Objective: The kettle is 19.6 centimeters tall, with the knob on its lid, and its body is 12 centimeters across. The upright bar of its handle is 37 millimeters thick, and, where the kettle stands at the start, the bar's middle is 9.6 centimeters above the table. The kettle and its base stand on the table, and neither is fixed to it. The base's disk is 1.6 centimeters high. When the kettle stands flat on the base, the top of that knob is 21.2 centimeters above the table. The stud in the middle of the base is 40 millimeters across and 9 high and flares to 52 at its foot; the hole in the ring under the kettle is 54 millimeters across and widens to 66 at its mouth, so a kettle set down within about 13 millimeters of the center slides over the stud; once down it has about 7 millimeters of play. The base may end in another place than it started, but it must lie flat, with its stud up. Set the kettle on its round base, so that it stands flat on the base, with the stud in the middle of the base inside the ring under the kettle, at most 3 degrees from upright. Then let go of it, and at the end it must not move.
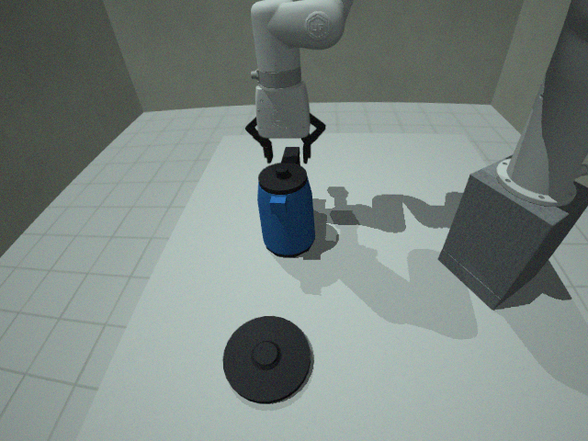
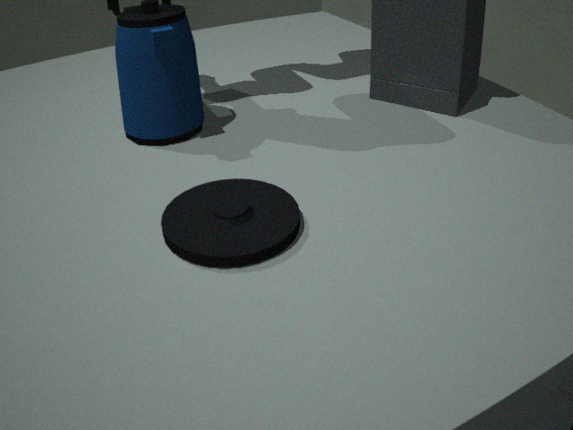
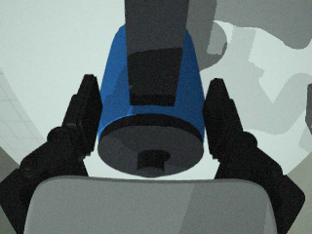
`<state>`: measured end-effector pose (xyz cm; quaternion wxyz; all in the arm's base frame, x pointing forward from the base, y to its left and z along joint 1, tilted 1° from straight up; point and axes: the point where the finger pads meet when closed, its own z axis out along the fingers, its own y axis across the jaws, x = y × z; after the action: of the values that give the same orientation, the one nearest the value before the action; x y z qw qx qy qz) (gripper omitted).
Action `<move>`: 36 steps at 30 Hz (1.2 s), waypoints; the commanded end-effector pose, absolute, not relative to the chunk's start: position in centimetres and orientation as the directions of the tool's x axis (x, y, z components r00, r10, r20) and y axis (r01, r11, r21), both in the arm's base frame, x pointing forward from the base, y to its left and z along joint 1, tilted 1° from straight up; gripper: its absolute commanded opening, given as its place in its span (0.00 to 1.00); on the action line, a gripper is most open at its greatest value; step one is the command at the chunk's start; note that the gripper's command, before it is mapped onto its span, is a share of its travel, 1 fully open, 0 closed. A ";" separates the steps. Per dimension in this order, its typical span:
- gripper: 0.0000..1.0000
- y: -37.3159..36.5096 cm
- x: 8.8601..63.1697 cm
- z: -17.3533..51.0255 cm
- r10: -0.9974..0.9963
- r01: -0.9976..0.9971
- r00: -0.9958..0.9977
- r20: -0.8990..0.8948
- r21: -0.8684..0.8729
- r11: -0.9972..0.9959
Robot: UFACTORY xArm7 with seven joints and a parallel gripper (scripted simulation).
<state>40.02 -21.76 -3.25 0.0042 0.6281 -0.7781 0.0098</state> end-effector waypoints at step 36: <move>0.81 -21.9 40.2 -5.6 -0.977 -0.977 -0.211 0.020 -0.014 0.211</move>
<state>39.96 -21.76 -5.21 0.0043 0.6282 -0.7780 0.0089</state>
